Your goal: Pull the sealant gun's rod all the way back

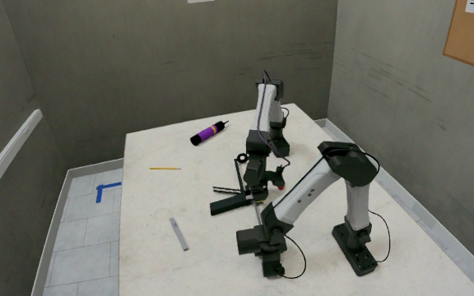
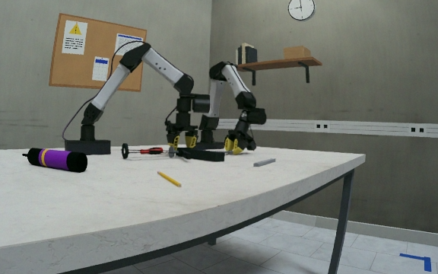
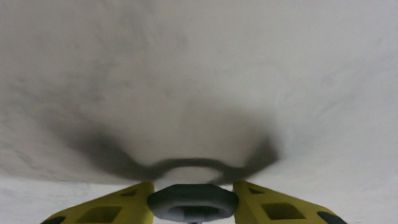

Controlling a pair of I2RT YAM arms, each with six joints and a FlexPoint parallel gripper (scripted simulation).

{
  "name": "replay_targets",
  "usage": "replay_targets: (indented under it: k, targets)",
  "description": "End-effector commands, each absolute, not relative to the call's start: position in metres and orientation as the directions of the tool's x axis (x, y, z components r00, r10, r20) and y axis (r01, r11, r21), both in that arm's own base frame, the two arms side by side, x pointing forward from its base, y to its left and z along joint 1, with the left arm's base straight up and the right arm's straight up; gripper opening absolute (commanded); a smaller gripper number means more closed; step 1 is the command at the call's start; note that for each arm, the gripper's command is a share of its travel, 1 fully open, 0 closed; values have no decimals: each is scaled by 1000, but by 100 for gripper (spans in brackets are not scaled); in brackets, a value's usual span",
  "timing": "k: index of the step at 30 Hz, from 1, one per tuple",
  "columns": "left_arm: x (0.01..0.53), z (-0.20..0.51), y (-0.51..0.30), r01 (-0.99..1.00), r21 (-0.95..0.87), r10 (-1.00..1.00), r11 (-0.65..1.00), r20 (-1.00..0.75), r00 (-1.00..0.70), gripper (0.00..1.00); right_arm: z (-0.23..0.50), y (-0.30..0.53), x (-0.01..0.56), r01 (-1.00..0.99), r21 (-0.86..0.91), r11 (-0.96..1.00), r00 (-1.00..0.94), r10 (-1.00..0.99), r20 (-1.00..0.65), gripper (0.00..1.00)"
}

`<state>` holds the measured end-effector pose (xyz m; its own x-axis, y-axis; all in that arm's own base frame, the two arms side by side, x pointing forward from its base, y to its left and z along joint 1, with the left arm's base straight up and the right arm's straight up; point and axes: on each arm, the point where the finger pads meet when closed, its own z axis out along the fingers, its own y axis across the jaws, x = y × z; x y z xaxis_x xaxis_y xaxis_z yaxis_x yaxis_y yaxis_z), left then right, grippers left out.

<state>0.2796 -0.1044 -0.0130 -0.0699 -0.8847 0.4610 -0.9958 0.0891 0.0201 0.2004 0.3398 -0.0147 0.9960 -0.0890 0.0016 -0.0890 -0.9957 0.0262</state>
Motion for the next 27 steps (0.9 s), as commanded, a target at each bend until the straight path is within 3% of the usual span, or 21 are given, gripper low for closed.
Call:
replay_targets:
  k: [1,9,15,25,27]
  targets:
    - [293,-11,-83,-997,-22,-919,75,386,-78,27,-32,299,192,-88,188,-978,995,-96,-32,47]
    - [290,-9,-77,-997,-9,-908,80,411,-77,27,-33,279,187,-92,270,-959,993,-108,-46,47]
    - [289,-5,-77,-995,-9,-879,96,468,-89,27,-22,305,194,-94,162,-982,995,-99,-21,47]
    - [286,-8,-79,-996,-3,-880,93,468,-84,27,-32,296,191,-101,200,-974,993,-110,-31,47]
    - [282,-7,-90,-996,8,-861,89,503,-73,27,-21,317,197,-101,109,-989,995,-103,-10,47]
